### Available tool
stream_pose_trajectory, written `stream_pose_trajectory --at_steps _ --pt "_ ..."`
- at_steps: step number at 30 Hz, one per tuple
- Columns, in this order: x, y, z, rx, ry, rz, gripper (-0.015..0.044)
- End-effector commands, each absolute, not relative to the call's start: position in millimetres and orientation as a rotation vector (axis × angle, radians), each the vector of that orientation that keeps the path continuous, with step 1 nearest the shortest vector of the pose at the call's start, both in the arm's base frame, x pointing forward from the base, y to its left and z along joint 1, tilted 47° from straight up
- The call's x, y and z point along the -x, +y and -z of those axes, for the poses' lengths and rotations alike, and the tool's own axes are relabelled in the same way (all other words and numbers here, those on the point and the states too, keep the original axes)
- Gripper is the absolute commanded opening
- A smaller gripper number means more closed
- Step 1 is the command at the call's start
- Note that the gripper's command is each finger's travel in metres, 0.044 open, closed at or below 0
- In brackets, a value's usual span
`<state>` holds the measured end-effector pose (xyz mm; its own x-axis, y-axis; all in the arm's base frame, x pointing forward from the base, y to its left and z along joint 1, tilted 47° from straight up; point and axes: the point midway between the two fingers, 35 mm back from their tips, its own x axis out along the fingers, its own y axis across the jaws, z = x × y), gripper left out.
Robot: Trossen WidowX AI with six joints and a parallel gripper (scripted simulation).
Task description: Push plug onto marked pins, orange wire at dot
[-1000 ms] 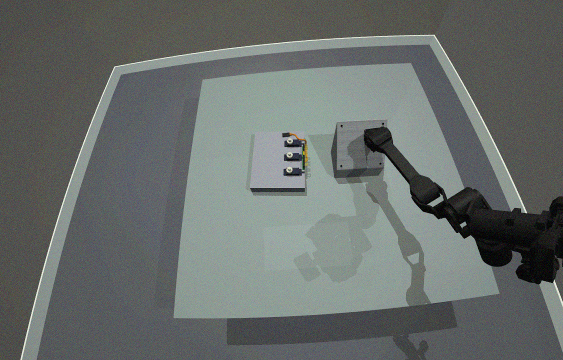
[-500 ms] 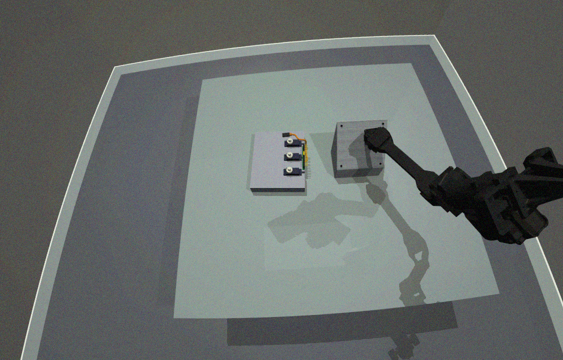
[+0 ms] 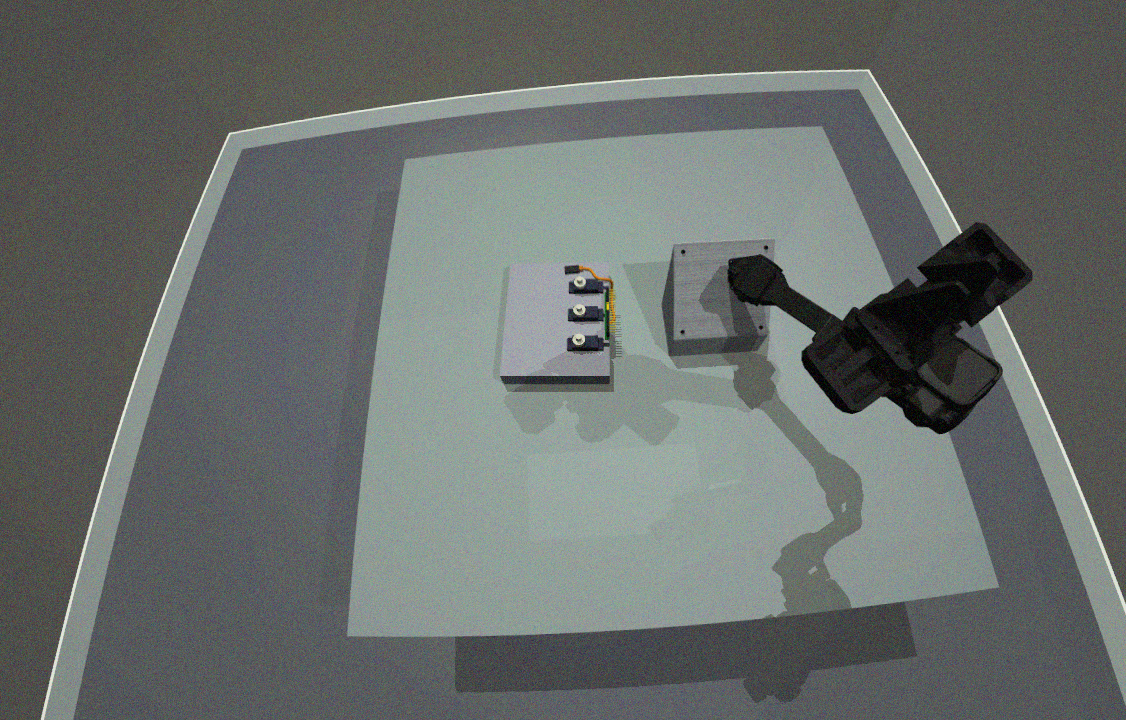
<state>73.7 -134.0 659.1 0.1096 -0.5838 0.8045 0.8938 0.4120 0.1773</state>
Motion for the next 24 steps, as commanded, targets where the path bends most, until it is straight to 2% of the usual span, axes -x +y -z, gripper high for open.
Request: stream_pose_trajectory --at_steps 1,24 --pt "-105 -141 -638 0.363 -0.871 1.036 0.0115" --pt "-248 -110 -505 0.173 -0.495 0.526 0.0115"
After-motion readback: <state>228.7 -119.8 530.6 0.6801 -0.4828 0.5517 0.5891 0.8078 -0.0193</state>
